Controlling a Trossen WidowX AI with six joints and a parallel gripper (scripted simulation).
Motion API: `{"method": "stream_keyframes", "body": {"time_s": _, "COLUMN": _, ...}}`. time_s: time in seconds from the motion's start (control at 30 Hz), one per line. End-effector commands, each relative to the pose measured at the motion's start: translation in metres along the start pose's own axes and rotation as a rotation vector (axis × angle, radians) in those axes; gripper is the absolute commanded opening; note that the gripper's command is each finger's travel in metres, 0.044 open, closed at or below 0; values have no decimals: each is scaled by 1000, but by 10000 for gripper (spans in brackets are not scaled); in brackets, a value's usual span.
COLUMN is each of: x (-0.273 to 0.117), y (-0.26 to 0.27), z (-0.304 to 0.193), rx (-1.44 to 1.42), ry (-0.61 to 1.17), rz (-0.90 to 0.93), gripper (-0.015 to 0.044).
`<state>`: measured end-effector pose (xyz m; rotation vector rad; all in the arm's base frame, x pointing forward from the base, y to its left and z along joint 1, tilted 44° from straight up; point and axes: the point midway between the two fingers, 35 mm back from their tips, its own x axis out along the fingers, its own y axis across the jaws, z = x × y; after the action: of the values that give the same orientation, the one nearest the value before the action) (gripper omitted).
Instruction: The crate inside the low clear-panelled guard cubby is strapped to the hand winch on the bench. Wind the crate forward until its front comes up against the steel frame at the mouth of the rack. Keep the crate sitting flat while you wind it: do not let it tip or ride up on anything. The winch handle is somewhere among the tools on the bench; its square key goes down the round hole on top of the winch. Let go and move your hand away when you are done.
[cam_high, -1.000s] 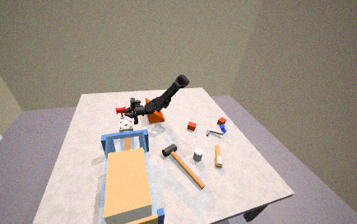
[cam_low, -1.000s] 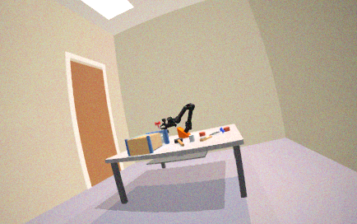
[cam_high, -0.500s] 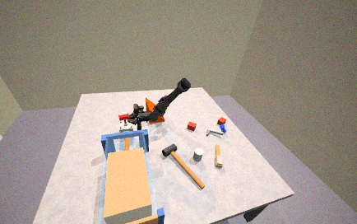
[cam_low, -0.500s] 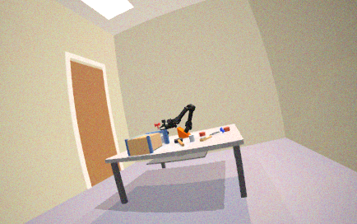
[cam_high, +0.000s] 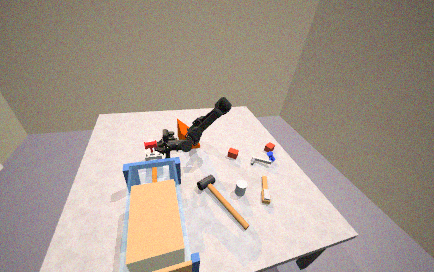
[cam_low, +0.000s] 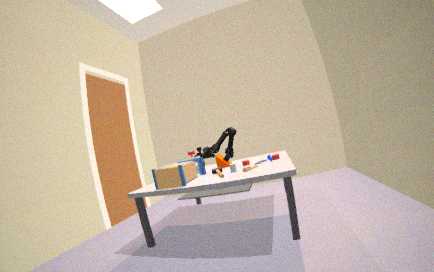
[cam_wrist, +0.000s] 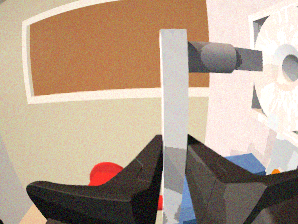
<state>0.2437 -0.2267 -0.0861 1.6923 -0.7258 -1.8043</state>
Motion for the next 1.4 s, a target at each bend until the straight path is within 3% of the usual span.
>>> {"method": "stream_keyframes", "body": {"time_s": 0.0, "x": 1, "y": -3, "z": 2, "rx": 7, "ry": -6, "rz": 12, "gripper": 0}}
{"method": "stream_keyframes", "body": {"time_s": 1.37, "x": -7, "y": -25, "z": 0, "rx": 8, "ry": 8, "rz": 12, "gripper": 0}}
